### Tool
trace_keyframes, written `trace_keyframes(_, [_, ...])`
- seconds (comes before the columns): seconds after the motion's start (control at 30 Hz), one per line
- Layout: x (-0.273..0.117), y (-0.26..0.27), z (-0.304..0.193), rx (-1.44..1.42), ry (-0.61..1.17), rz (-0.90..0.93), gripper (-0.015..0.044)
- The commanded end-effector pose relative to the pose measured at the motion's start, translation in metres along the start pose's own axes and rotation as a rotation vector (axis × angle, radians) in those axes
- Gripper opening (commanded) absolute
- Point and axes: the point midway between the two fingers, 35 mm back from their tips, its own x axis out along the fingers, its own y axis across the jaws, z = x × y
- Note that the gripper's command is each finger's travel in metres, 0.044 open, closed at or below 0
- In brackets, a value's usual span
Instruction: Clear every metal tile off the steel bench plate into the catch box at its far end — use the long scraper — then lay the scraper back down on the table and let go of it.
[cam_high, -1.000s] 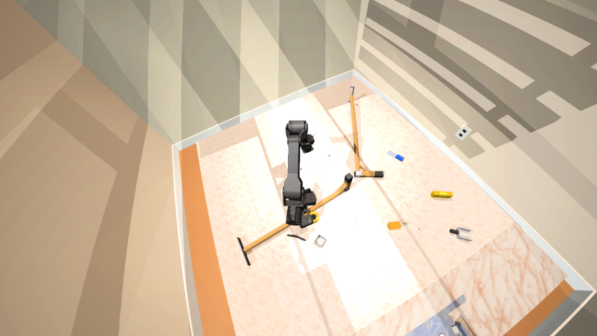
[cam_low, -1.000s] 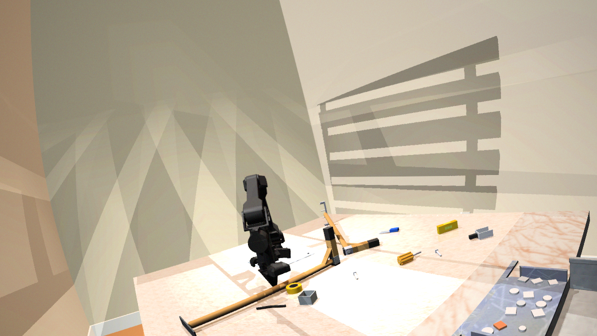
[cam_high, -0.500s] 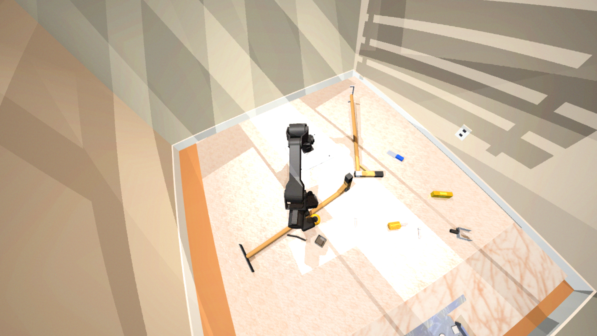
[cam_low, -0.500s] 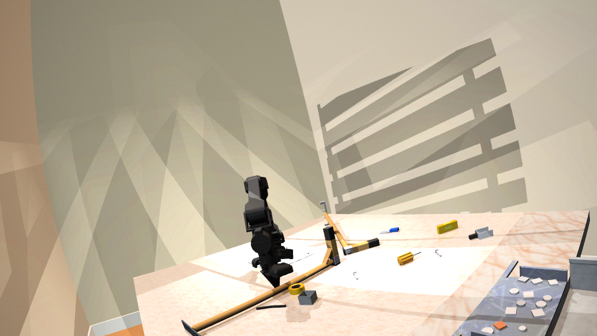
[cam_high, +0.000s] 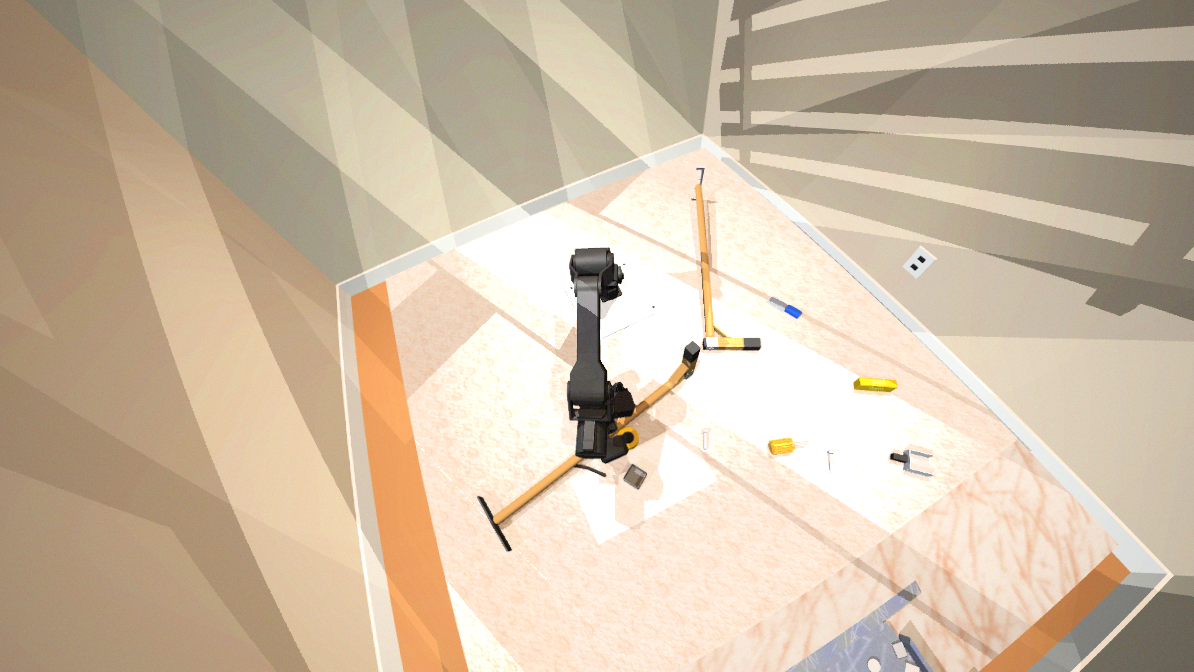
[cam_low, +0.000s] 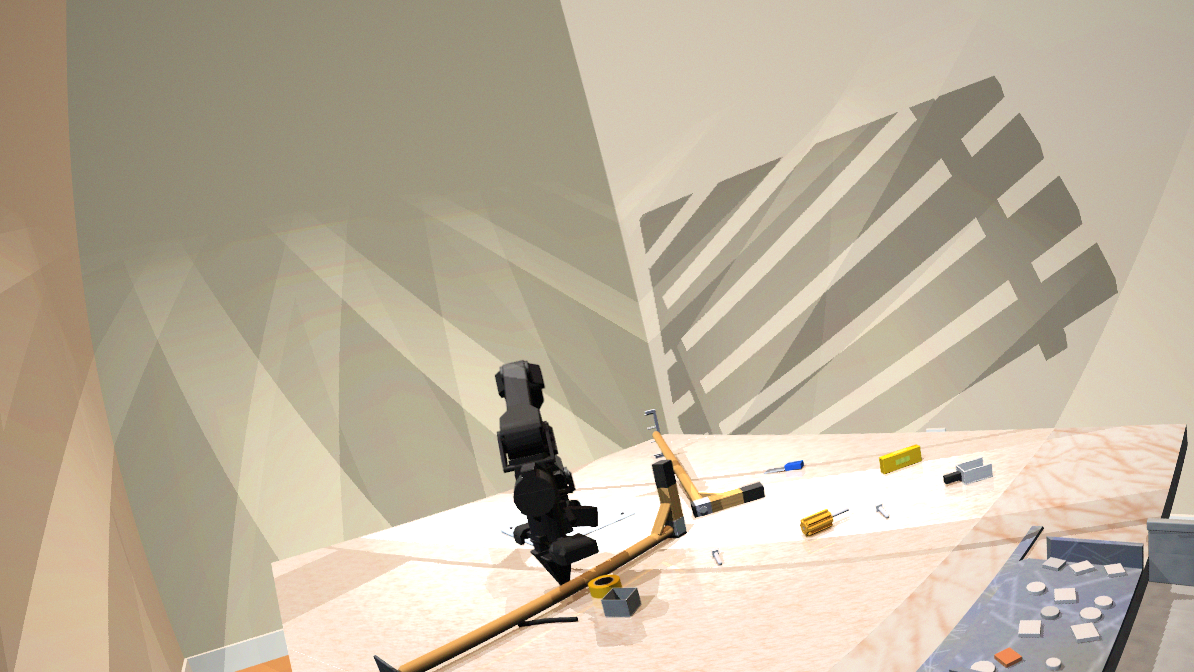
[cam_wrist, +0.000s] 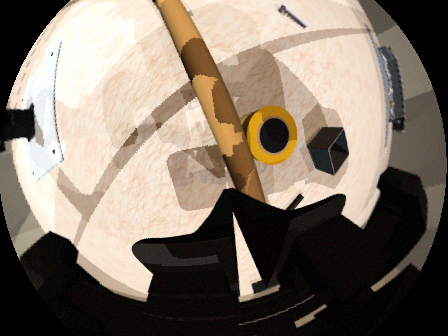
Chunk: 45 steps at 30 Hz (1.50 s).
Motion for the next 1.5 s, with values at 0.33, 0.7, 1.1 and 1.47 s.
trace_keyframes(0.33, [-0.026,-0.005,-0.001,0.000,0.000,-0.001,0.0000])
trace_keyframes(0.7, [-0.064,-0.006,-0.002,0.000,0.000,-0.001,0.0000])
trace_keyframes(1.1, [-0.100,-0.002,0.000,0.000,0.000,0.000,0.0000])
trace_keyframes(1.47, [-0.141,0.027,-0.005,-0.143,0.014,-0.024,0.0000])
